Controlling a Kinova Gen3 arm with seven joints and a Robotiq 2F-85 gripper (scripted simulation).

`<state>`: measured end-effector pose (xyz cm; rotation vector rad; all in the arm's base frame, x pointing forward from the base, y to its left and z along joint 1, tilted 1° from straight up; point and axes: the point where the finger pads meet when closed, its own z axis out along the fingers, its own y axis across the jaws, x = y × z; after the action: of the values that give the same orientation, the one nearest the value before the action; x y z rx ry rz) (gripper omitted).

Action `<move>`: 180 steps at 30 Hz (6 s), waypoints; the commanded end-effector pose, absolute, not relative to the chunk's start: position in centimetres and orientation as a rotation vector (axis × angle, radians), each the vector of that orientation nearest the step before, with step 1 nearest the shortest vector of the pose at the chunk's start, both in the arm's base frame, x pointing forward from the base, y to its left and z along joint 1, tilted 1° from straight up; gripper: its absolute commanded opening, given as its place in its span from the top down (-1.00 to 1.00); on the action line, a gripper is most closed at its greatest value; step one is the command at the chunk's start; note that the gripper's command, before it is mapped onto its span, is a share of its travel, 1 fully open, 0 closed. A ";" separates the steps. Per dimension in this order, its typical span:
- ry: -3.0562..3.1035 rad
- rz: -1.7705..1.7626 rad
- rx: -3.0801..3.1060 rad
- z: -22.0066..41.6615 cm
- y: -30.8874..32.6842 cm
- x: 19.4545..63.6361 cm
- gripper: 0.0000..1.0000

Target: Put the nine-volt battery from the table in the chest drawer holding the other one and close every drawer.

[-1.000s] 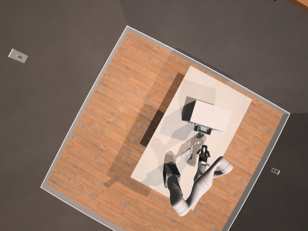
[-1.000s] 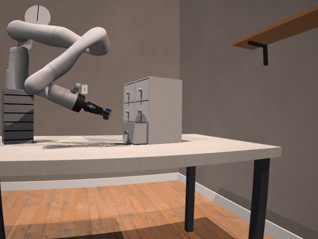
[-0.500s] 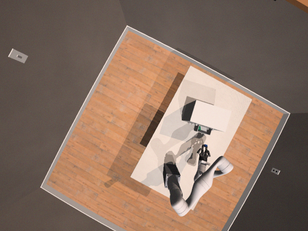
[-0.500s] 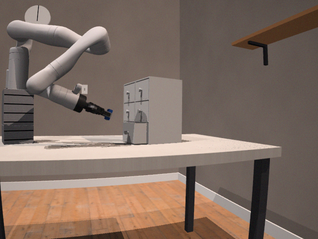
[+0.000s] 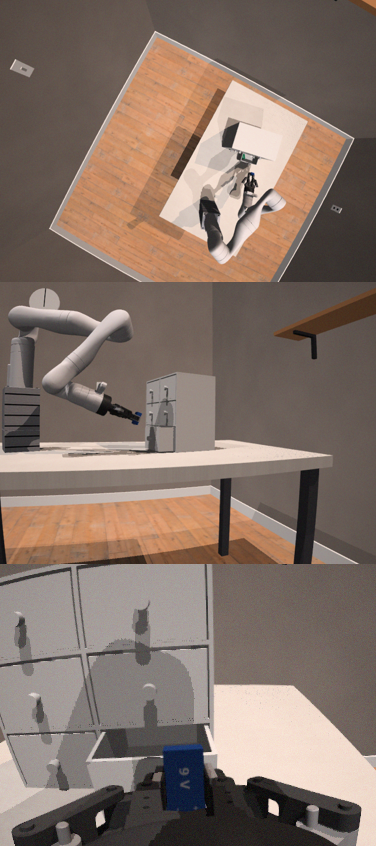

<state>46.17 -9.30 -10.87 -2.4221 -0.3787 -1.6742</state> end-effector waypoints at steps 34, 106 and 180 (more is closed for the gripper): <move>-0.398 -1.690 -2.405 -10.2 -5.7 56.5 0.55; -0.398 -1.690 -2.405 -10.1 -6.1 55.3 -1.00; -0.408 -1.616 -2.464 -9.0 -10.4 42.5 -1.00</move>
<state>42.20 -10.45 -9.41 -2.4622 -0.4003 -1.6169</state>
